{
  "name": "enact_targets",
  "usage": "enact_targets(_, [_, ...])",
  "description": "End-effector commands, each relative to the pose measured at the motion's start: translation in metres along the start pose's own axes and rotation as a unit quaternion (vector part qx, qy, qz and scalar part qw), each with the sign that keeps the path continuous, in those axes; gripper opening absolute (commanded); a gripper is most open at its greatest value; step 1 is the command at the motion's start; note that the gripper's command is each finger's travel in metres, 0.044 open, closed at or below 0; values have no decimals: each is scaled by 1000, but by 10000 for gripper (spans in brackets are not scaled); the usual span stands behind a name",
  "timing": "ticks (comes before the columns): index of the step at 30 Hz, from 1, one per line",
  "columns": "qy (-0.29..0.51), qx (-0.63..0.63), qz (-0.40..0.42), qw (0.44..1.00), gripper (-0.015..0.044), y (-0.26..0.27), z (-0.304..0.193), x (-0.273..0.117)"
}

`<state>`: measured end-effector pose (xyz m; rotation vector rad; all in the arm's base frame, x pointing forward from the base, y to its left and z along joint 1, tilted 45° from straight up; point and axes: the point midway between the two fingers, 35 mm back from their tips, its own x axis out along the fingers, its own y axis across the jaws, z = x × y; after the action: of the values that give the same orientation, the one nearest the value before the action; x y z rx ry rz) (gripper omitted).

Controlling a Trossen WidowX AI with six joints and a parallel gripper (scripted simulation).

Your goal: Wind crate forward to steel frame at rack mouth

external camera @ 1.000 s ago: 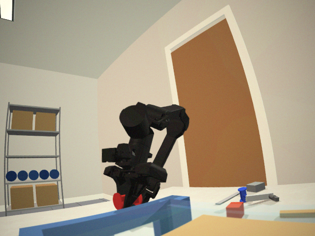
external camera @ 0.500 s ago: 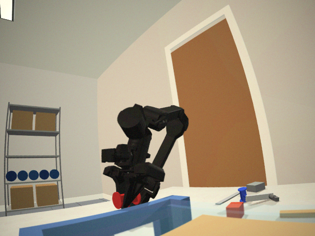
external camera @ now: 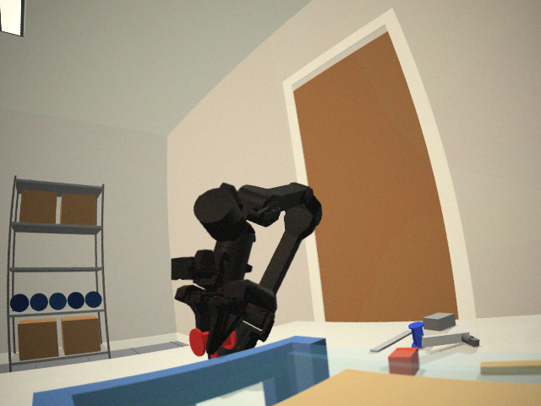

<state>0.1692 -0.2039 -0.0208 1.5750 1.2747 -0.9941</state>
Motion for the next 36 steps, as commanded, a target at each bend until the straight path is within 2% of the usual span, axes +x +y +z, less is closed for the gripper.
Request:
enact_targets(1, [3,7,-14,1000,0,-14,-2,1])
enact_targets(36, [3,7,-15,1000,0,-50,4,3])
